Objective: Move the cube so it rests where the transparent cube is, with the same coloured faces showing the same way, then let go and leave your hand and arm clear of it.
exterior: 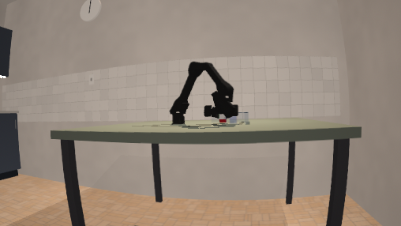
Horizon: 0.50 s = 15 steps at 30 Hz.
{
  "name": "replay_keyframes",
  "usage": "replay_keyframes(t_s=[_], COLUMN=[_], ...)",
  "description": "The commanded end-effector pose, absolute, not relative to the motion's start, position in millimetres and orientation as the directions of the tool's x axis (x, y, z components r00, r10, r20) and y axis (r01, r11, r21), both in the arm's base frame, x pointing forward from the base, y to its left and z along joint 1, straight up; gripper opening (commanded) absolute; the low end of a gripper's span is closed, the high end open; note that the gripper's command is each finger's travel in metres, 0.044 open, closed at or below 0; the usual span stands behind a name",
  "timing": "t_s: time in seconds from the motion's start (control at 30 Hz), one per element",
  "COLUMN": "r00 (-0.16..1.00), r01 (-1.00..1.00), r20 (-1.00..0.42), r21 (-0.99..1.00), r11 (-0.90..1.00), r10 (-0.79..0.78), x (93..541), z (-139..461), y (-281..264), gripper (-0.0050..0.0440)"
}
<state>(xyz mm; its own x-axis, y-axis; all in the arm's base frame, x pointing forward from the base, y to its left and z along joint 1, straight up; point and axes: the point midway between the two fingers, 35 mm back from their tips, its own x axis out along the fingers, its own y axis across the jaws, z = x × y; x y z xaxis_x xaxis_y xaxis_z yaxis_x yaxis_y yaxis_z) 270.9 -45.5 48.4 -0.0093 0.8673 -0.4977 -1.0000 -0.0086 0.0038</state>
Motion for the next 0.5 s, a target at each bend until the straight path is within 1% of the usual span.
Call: replay_keyframes(t_s=[0.0, 0.33, 0.37, 0.47], r00=[0.002, 0.002, 0.002, 0.002], r01=[-1.000, -1.000, -1.000, -1.000], r20=[-0.506, -0.506, -0.506, -0.506], r21=[-0.015, -0.015, -0.015, -0.015], r11=[-0.007, -0.007, -0.007, -0.007], r10=[0.863, 0.863, 0.863, 0.863], x=[273.1, 273.1, 273.1, 273.1], z=[53.8, 53.8, 53.8, 53.8], y=[-46.6, -46.6, -46.6, -46.6], gripper=[0.0192, 0.0432, 0.0440, 0.0440])
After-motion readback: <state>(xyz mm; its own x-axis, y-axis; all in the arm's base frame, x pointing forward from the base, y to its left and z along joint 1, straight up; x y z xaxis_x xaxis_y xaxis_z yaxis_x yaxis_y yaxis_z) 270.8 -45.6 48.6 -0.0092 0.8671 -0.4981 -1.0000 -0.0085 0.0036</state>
